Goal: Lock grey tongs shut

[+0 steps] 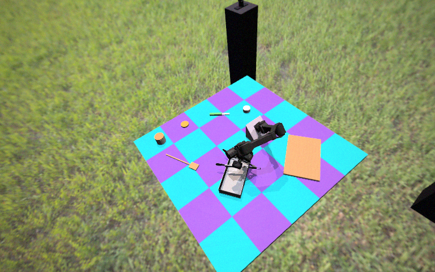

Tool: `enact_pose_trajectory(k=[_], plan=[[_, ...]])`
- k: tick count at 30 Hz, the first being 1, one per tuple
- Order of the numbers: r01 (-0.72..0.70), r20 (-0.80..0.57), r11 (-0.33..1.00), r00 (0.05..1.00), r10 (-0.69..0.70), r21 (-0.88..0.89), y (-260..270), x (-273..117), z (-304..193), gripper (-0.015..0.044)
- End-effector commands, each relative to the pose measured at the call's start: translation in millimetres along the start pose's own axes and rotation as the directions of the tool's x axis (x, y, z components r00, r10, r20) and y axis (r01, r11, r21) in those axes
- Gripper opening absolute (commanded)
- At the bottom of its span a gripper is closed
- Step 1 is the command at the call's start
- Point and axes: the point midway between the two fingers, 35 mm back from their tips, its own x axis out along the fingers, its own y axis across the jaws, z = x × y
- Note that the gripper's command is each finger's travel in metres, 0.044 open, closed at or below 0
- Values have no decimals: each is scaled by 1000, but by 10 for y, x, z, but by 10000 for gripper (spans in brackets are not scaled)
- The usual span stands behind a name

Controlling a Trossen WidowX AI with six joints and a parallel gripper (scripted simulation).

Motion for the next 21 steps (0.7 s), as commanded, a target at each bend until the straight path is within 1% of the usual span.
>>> enact_pose_trajectory(k=[1, 21], plan=[[-3, 2, 1000, 1000, 3, 4, 7, 70, 2, 440], [-1, 5, 1000, 1000, 1, 3, 13, 390, 22, 440]])
